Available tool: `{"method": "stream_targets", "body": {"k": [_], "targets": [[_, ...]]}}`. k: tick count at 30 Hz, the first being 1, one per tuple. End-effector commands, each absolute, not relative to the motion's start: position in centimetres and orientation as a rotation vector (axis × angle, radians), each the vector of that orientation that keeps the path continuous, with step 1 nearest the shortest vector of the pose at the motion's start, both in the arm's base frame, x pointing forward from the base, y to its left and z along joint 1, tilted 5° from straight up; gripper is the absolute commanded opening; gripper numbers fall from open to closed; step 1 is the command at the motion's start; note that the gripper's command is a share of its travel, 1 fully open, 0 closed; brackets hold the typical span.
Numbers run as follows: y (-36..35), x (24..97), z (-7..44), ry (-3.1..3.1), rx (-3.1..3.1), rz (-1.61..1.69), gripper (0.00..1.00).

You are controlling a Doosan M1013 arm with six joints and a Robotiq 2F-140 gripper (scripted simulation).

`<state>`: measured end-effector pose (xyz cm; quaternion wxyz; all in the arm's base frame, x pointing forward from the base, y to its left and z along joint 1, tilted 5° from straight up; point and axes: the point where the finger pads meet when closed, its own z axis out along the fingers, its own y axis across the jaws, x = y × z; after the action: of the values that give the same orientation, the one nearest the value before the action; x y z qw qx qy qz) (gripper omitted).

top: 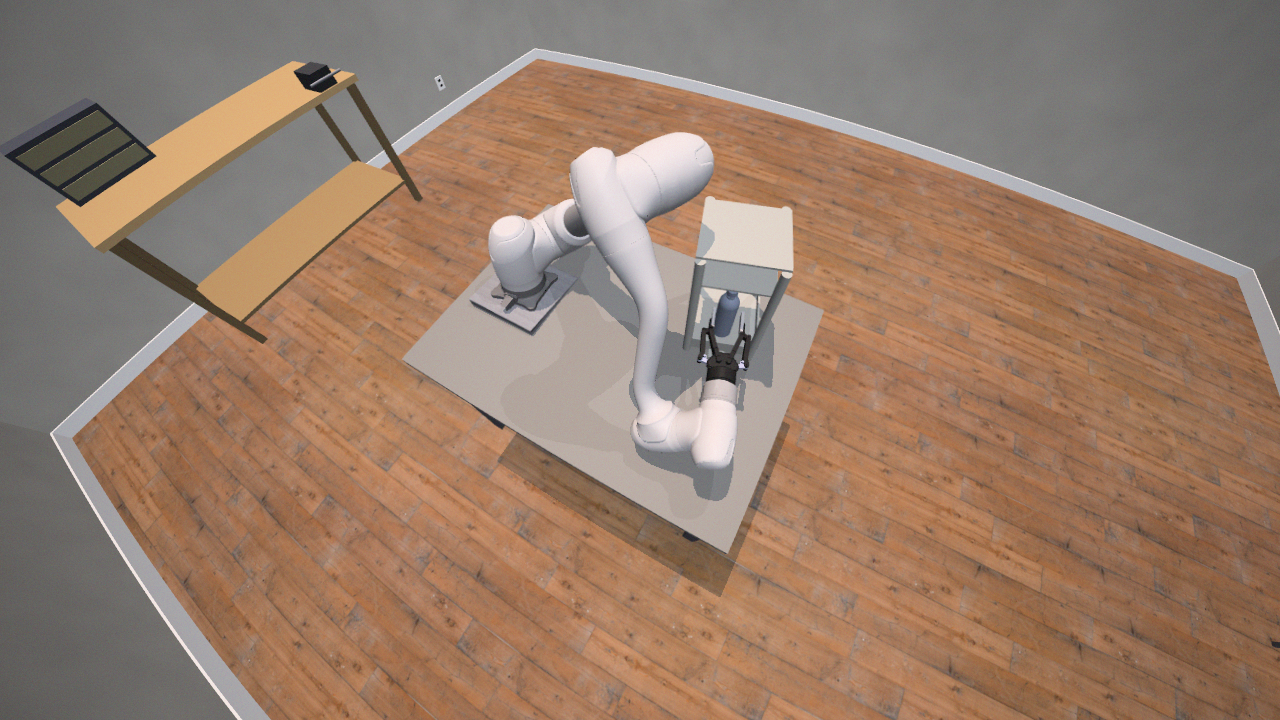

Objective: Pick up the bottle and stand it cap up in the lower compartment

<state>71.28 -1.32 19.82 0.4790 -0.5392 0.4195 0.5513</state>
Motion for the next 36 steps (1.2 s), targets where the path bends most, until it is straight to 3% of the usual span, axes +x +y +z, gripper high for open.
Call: {"method": "stream_targets", "body": {"k": [1,36], "targets": [[-1.5,71.3,19.8,1.024,-1.316,1.346,0.48],[-9.3,72.8,19.3,1.024,-1.316,1.346,0.48]]}}
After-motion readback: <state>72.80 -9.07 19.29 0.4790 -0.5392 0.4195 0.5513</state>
